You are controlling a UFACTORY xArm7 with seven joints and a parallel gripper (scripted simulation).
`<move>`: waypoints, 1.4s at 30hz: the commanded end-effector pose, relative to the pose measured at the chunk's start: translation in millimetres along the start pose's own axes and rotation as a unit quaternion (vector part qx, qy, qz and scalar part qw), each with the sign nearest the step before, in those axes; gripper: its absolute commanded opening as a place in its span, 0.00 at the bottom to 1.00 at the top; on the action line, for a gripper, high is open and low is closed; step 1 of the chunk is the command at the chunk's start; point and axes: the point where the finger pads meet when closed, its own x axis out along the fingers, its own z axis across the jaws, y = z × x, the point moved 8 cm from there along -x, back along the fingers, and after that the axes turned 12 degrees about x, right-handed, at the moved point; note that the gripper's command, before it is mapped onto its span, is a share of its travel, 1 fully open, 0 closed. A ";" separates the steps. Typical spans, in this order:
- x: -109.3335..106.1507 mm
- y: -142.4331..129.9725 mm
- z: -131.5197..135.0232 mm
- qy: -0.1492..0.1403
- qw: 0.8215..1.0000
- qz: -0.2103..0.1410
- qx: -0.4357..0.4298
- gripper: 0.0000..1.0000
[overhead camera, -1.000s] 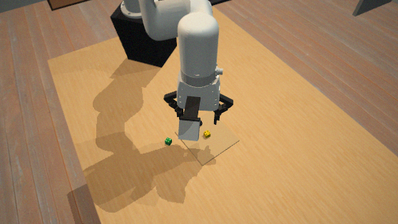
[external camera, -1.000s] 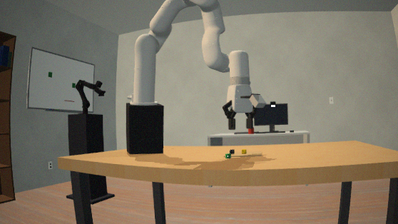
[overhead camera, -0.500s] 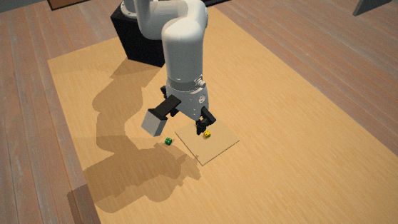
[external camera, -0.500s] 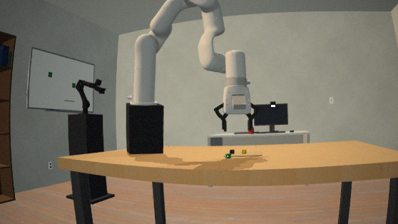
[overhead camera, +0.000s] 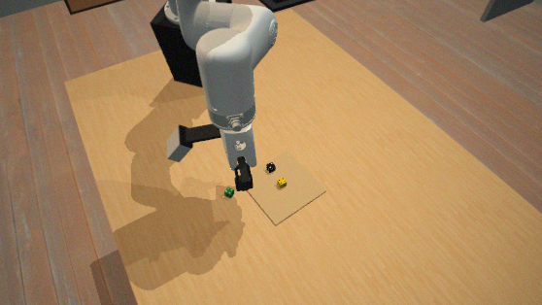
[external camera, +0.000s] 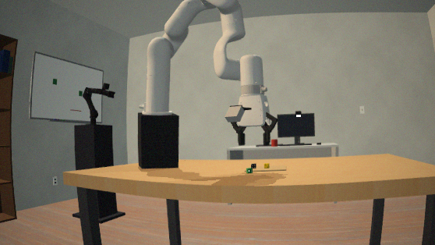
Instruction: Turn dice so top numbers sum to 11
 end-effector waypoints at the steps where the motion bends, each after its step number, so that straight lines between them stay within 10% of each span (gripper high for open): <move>1: 0.2 6.7 -1.1 0.003 0.996 0.003 0.086 1.00; 20: 3.1 34.1 1.6 0.011 0.935 0.002 0.355 1.00; 21: 3.1 34.1 1.6 0.011 0.935 0.002 0.355 0.31; 42: 3.1 34.1 1.6 0.011 0.935 0.002 0.355 0.31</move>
